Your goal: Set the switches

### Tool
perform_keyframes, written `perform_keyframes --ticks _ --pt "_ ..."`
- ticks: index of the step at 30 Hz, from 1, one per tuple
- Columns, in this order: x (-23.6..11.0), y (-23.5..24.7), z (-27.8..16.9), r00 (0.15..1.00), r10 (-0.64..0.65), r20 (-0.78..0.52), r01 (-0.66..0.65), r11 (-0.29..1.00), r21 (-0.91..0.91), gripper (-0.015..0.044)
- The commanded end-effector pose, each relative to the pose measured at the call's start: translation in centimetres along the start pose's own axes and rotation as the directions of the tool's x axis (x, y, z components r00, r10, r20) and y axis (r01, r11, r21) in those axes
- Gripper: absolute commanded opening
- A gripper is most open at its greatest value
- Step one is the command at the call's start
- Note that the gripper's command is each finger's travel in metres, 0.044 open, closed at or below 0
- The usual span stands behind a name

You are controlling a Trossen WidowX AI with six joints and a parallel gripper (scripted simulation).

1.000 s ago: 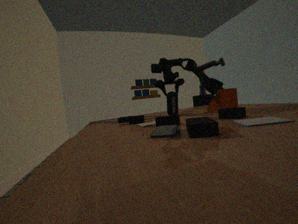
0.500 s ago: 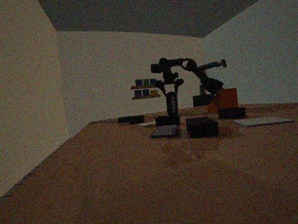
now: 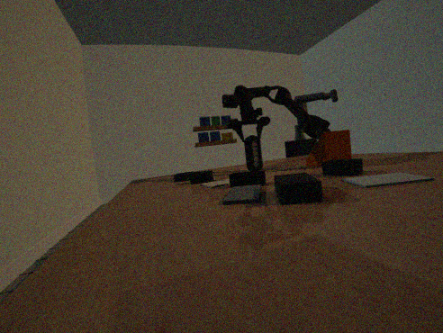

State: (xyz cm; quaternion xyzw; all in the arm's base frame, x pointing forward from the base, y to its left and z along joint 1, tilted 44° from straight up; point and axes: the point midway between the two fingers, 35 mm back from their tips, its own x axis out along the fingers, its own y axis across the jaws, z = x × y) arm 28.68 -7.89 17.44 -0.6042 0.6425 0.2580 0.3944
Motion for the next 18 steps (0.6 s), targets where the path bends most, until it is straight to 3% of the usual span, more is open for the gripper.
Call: perform_keyframes --ticks 1,18 --pt "0.2 0.1 -0.9 1.000 0.006 -0.027 -0.006 1.000 0.003 0.0337" --pt "0.1 0.1 -2.2 0.998 0.006 -0.066 -0.006 1.000 0.003 0.0338"
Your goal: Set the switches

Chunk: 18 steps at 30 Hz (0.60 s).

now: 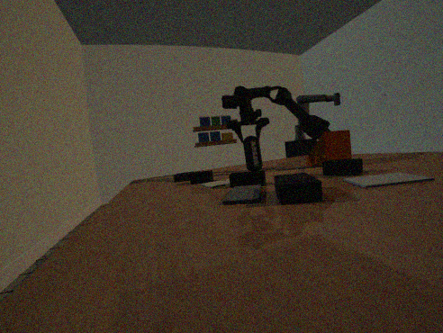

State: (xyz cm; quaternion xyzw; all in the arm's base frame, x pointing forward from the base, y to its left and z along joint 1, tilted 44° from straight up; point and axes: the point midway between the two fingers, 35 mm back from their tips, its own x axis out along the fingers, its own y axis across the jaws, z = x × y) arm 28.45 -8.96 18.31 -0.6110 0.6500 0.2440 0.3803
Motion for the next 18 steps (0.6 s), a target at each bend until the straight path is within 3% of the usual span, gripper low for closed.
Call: perform_keyframes --ticks 1,18 --pt "0.3 0.1 -0.8 1.000 0.009 -0.024 -0.009 1.000 0.004 0.0338" --pt "0.4 0.1 -2.1 0.998 0.009 -0.065 -0.009 1.000 0.004 0.0338"
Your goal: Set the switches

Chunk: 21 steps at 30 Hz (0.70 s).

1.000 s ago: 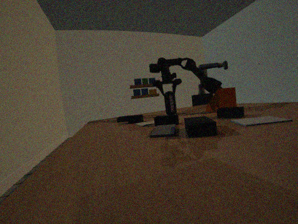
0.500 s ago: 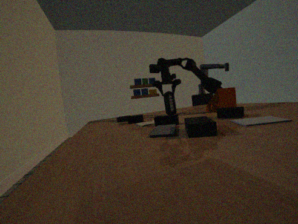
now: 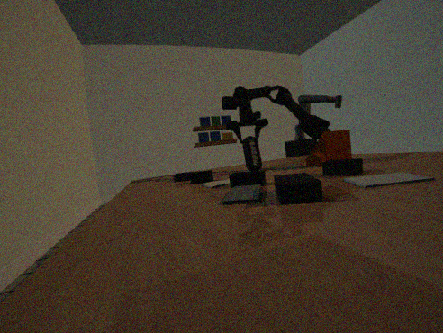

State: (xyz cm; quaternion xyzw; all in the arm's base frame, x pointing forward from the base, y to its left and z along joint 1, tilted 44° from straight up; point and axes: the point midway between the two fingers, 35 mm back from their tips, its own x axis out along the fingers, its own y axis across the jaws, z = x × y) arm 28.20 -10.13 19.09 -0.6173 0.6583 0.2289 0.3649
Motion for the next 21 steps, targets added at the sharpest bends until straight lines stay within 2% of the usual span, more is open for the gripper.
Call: perform_keyframes --ticks 1,21 --pt "0.3 0.2 -0.7 1.000 0.011 -0.020 -0.011 1.000 0.003 0.0338" --pt "0.7 0.2 -2.2 0.997 0.011 -0.070 -0.011 1.000 0.003 0.0338"
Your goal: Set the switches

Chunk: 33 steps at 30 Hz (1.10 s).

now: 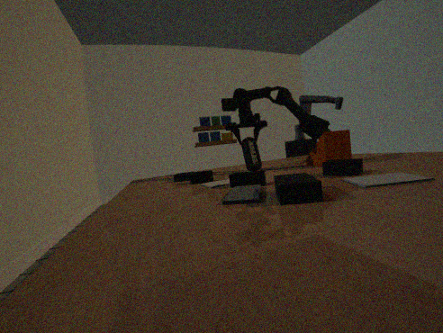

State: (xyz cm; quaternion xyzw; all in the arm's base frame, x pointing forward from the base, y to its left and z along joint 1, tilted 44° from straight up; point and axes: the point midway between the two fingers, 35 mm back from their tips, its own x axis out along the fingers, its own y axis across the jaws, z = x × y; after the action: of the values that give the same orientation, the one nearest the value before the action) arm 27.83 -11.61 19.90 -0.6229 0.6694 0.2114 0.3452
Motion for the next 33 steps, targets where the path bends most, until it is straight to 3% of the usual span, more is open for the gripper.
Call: perform_keyframes --ticks 1,33 --pt "0.4 0.1 -0.5 1.000 0.009 -0.015 -0.009 1.000 0.003 0.0338" --pt "1.4 0.1 -2.9 1.000 0.008 -0.020 -0.008 1.000 0.003 0.0337"
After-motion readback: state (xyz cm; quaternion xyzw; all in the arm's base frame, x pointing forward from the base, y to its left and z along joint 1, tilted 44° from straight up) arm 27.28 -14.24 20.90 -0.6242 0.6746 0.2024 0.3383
